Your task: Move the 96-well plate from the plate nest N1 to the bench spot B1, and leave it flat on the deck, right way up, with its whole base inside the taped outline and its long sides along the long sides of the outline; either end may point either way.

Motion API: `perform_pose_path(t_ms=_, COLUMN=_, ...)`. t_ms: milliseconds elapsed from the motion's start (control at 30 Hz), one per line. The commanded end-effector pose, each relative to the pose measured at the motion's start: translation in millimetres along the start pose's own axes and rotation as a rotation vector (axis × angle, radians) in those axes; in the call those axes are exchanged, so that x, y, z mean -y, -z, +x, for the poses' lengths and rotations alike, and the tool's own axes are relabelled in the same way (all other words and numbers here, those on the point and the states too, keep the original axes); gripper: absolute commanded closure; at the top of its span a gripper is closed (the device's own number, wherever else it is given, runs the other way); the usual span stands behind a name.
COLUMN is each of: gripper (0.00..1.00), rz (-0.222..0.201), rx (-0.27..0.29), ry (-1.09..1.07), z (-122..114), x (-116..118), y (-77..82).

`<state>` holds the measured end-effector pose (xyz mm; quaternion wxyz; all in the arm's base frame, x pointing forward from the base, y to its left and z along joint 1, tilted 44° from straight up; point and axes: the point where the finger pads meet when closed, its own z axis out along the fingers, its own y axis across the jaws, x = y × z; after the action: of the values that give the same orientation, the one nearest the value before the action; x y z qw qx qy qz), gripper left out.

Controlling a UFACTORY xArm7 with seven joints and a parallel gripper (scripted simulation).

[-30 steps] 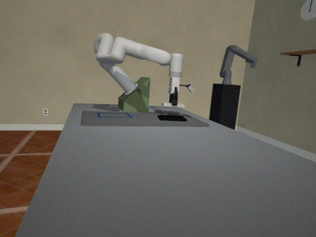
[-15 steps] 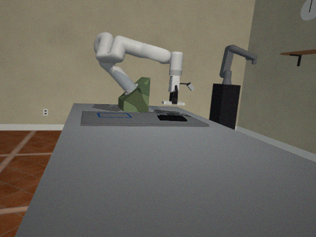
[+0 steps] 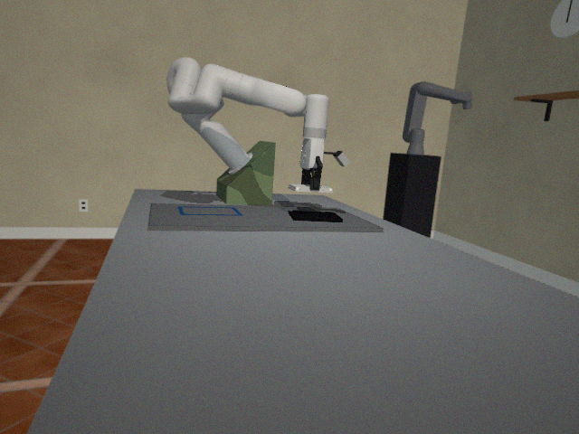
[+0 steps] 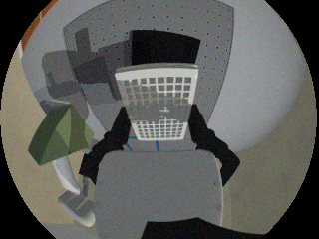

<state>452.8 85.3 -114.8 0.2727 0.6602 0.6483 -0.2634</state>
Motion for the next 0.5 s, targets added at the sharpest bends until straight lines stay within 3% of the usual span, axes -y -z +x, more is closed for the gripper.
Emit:
perform_pose_path(t_ms=0, gripper=1.00, rz=-0.004, rx=-0.007, ry=0.018, z=-17.9, x=4.4, y=2.2)
perform_pose_path(t_ms=467, gripper=1.00, rz=-0.004, rx=-0.007, ry=0.018, z=-56.4, x=15.3, y=0.5)
